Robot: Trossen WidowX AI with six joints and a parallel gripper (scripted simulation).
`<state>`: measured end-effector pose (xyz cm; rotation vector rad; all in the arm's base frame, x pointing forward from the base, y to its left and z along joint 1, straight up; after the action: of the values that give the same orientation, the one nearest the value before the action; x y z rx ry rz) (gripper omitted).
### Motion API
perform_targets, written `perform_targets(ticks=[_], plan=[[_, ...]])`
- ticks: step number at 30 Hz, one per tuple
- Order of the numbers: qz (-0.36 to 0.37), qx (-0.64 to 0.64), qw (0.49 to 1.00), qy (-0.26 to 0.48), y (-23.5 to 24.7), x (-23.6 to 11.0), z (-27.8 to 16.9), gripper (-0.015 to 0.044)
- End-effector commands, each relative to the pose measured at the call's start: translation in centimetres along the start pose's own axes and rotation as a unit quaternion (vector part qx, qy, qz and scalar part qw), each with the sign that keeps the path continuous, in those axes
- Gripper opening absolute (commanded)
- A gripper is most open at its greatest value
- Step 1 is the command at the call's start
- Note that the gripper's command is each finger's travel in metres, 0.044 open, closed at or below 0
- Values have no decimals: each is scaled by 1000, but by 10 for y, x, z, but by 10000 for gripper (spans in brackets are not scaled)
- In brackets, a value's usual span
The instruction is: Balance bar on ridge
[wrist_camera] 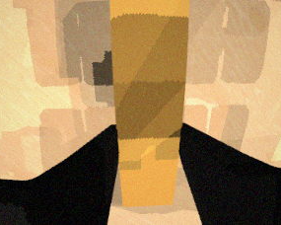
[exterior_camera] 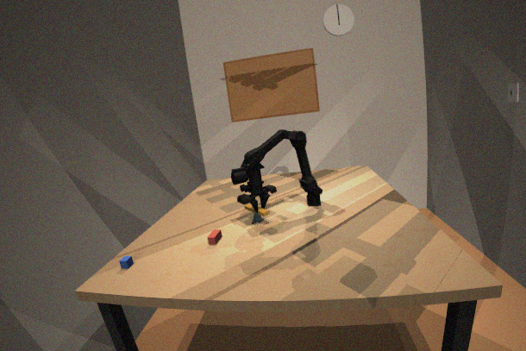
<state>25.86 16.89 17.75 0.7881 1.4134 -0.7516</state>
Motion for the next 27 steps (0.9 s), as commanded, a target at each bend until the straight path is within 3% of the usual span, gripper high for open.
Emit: perform_targets(ticks=[1, 27], plan=[[1, 2, 1000, 2, 0, 1, 0, 0], [1, 2, 1000, 2, 0, 3, 0, 0]])
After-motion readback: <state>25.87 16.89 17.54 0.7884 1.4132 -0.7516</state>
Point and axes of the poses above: the point midway between the two fingers, 35 mm back from their tips, its own x axis out along the fingers, its own y axis across the jaws, z = x × y, the point moved 8 cm from there along -x, back along the fingers, and after that the axes turned 12 degrees about x, right-handed, at the moved point
